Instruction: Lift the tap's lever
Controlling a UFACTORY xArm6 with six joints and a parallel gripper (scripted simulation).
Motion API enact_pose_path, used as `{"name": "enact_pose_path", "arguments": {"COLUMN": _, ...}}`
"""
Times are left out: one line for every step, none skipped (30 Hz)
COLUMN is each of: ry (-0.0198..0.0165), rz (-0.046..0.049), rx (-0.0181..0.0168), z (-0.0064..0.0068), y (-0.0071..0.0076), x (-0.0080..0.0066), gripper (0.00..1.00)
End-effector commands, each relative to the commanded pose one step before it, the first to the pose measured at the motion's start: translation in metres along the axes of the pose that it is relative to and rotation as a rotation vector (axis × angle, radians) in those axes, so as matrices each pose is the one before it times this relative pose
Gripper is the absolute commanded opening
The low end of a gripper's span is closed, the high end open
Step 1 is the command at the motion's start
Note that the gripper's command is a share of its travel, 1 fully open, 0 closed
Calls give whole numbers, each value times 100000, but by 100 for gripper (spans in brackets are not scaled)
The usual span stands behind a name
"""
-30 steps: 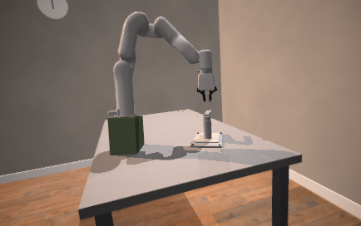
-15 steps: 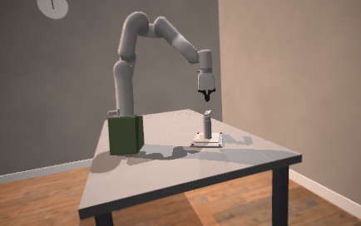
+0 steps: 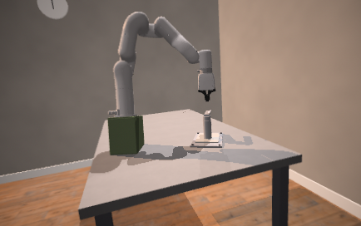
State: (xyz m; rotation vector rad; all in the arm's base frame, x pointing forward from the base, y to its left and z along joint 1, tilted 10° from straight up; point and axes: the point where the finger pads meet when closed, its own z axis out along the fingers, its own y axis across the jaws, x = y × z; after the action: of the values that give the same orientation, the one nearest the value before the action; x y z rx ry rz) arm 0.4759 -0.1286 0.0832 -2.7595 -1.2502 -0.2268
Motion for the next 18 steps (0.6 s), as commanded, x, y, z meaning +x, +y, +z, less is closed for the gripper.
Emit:
{"name": "enact_pose_path", "arguments": {"ry": 165, "rz": -38, "rx": -414, "z": -169, "y": 135, "x": 68, "gripper": 0}}
{"name": "enact_pose_path", "arguments": {"ry": 0, "rz": 0, "rx": 0, "z": 0, "y": 0, "x": 0, "gripper": 0}}
{"name": "enact_pose_path", "arguments": {"ry": 0, "rz": 0, "rx": 0, "z": 0, "y": 0, "x": 0, "gripper": 0}}
{"name": "enact_pose_path", "arguments": {"ry": 0, "rz": 0, "rx": 0, "z": 0, "y": 0, "x": 0, "gripper": 0}}
{"name": "enact_pose_path", "arguments": {"ry": 0, "rz": 0, "rx": 0, "z": 0, "y": 0, "x": 0, "gripper": 68}}
{"name": "enact_pose_path", "arguments": {"ry": 0, "rz": 0, "rx": 0, "z": 0, "y": 0, "x": 0, "gripper": 68}}
{"name": "enact_pose_path", "arguments": {"ry": 0, "rz": 0, "rx": 0, "z": 0, "y": 0, "x": 0, "gripper": 68}}
{"name": "enact_pose_path", "arguments": {"ry": 0, "rz": 0, "rx": 0, "z": 0, "y": 0, "x": 0, "gripper": 68}}
{"name": "enact_pose_path", "arguments": {"ry": 0, "rz": 0, "rx": 0, "z": 0, "y": 0, "x": 0, "gripper": 68}}
{"name": "enact_pose_path", "arguments": {"ry": 0, "rz": 0, "rx": 0, "z": 0, "y": 0, "x": 0, "gripper": 68}}
{"name": "enact_pose_path", "arguments": {"ry": 0, "rz": 0, "rx": 0, "z": 0, "y": 0, "x": 0, "gripper": 68}}
{"name": "enact_pose_path", "arguments": {"ry": 0, "rz": 0, "rx": 0, "z": 0, "y": 0, "x": 0, "gripper": 68}}
{"name": "enact_pose_path", "arguments": {"ry": 0, "rz": 0, "rx": 0, "z": 0, "y": 0, "x": 0, "gripper": 68}}
{"name": "enact_pose_path", "arguments": {"ry": 0, "rz": 0, "rx": 0, "z": 0, "y": 0, "x": 0, "gripper": 68}}
{"name": "enact_pose_path", "arguments": {"ry": 0, "rz": 0, "rx": 0, "z": 0, "y": 0, "x": 0, "gripper": 68}}
{"name": "enact_pose_path", "arguments": {"ry": 0, "rz": 0, "rx": 0, "z": 0, "y": 0, "x": 0, "gripper": 68}}
{"name": "enact_pose_path", "arguments": {"ry": 0, "rz": 0, "rx": 0, "z": 0, "y": 0, "x": 0, "gripper": 68}}
{"name": "enact_pose_path", "arguments": {"ry": 0, "rz": 0, "rx": 0, "z": 0, "y": 0, "x": 0, "gripper": 68}}
